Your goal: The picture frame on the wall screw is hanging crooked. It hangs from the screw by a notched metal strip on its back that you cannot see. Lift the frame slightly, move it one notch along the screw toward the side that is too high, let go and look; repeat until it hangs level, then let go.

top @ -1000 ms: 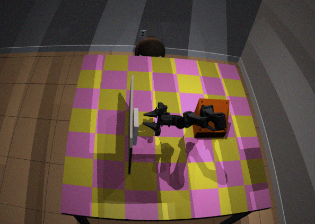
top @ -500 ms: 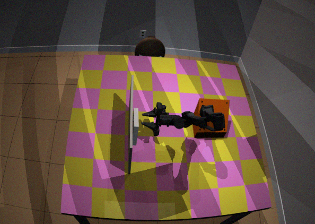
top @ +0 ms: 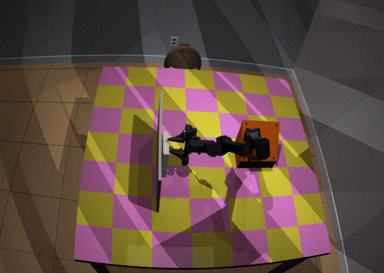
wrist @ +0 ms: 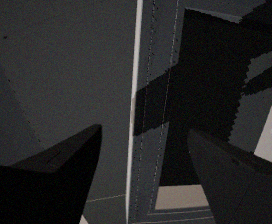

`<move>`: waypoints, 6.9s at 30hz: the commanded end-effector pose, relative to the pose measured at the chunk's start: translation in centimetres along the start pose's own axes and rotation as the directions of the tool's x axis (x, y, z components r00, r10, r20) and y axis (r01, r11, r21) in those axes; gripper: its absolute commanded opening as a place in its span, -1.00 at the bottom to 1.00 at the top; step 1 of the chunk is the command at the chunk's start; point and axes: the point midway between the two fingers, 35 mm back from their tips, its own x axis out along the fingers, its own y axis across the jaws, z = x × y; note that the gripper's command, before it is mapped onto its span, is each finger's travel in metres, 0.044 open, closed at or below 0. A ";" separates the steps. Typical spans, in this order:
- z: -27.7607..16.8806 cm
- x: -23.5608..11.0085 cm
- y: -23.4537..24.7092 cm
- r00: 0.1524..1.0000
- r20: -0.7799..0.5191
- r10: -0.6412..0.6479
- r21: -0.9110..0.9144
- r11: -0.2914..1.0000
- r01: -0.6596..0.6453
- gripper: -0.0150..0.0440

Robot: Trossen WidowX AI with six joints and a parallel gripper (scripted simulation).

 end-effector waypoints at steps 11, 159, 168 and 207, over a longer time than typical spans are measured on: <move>0.1 1.0 -0.1 1.000 0.000 -0.007 -0.005 1.000 0.007 0.39; -0.7 1.1 0.7 1.000 0.000 -0.007 -0.005 1.000 0.007 -0.49; -0.9 1.1 0.7 1.000 0.000 -0.007 -0.005 1.000 0.007 -0.49; -1.0 1.1 0.7 1.000 0.000 -0.007 -0.005 1.000 0.007 -0.49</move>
